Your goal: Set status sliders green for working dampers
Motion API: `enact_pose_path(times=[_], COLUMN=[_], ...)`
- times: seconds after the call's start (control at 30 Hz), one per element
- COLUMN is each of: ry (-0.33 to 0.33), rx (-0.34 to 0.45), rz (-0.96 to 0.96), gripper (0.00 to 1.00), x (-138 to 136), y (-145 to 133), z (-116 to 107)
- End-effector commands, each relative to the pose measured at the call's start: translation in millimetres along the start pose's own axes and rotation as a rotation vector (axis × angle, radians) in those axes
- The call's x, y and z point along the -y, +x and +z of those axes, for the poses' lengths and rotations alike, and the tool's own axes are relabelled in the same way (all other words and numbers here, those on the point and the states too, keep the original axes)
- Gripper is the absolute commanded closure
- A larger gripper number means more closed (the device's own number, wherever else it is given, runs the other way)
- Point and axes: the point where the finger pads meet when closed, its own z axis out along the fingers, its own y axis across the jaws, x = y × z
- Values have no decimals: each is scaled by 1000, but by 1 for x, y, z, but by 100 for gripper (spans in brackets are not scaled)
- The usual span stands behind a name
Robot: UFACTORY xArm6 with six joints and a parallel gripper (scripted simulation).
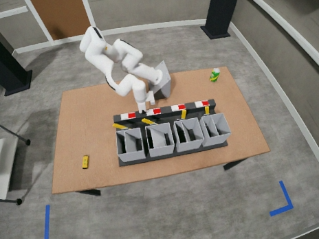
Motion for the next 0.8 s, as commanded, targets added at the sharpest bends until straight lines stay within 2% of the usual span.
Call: enact_pose_path(times=[0.0,0.77], ry=[-2,-2], rx=[-1,-1], rz=[1,1], gripper=[100,100], x=[-1,-1], y=[0,0], z=[-1,2])
